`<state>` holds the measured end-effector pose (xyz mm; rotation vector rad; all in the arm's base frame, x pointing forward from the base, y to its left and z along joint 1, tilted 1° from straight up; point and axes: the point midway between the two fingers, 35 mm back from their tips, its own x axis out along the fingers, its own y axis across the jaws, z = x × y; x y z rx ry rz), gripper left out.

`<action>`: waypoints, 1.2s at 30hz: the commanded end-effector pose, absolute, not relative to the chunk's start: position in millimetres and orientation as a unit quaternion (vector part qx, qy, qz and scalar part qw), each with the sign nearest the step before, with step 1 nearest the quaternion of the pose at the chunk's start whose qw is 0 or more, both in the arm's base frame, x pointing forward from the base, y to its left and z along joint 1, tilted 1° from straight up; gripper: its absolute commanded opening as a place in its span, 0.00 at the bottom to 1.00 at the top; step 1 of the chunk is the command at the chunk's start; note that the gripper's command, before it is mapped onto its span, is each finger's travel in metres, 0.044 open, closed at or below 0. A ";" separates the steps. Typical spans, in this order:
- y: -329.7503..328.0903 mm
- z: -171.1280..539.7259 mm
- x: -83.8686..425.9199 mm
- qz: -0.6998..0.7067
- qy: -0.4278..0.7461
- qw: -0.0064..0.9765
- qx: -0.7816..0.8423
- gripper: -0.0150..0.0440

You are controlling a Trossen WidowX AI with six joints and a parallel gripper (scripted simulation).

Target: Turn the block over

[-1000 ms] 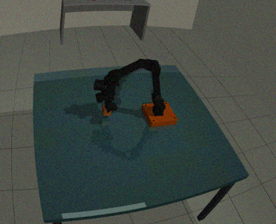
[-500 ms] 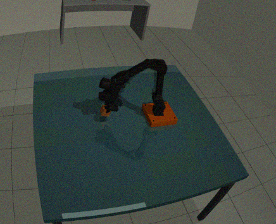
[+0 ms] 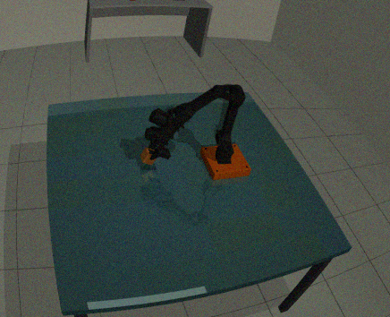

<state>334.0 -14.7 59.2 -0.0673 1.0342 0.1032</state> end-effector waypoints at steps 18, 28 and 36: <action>-16.1 34.7 349.4 0.054 0.382 0.922 -0.024 0.25; -16.1 27.1 346.7 0.056 0.313 0.948 -0.020 0.25; -15.1 27.9 337.7 0.059 0.257 0.964 -0.020 0.25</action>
